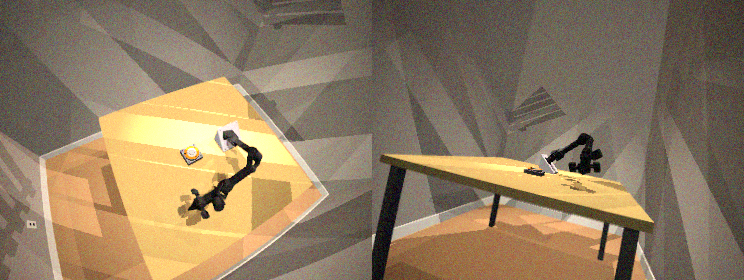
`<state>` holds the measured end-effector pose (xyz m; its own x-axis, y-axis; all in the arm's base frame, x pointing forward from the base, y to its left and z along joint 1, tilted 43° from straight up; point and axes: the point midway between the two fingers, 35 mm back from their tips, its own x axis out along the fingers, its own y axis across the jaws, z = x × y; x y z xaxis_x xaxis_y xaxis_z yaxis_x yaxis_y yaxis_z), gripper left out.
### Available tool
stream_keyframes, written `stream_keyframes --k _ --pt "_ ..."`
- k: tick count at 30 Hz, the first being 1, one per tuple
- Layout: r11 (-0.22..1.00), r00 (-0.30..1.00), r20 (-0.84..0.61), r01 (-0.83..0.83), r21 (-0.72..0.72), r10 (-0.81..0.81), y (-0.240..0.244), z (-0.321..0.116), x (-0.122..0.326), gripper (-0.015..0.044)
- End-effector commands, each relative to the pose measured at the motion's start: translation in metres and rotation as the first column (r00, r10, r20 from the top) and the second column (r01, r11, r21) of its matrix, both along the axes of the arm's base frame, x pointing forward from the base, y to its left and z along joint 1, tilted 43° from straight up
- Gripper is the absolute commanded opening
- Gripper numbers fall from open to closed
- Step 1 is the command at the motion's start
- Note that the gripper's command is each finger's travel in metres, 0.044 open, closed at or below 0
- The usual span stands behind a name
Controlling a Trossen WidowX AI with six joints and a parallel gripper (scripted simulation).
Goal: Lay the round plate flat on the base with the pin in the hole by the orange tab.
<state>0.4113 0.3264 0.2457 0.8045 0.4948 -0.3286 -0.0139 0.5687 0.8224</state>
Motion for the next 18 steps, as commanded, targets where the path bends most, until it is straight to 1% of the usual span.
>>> stream_keyframes --k 1,3,5,7,10,11,12,14,16,18 --pt "0.969 0.995 -0.09 -0.059 -0.238 0.038 -0.044 -0.056 0.025 0.0" --pt "0.931 0.985 -0.158 -0.12 -0.346 0.068 -0.071 -0.086 0.032 0.0" --pt "0.911 0.978 -0.192 -0.15 -0.384 0.08 -0.084 -0.099 0.035 0.0" --pt "0.853 0.949 -0.292 -0.245 -0.461 0.115 -0.121 -0.133 0.037 0.0" --pt "0.781 0.89 -0.424 -0.381 -0.494 0.165 -0.168 -0.171 0.03 0.0" --pt "0.76 0.864 -0.468 -0.428 -0.489 0.185 -0.183 -0.182 0.026 0.0" --pt "0.755 0.858 -0.477 -0.438 -0.487 0.19 -0.186 -0.185 0.025 0.0" --pt "0.723 0.809 -0.541 -0.515 -0.461 0.231 -0.207 -0.201 0.015 0.0" --pt "0.681 0.721 -0.623 -0.622 -0.387 0.305 -0.238 -0.223 -0.004 0.0" --pt "0.65 0.631 -0.67 -0.704 -0.285 0.39 -0.265 -0.238 -0.026 0.0"
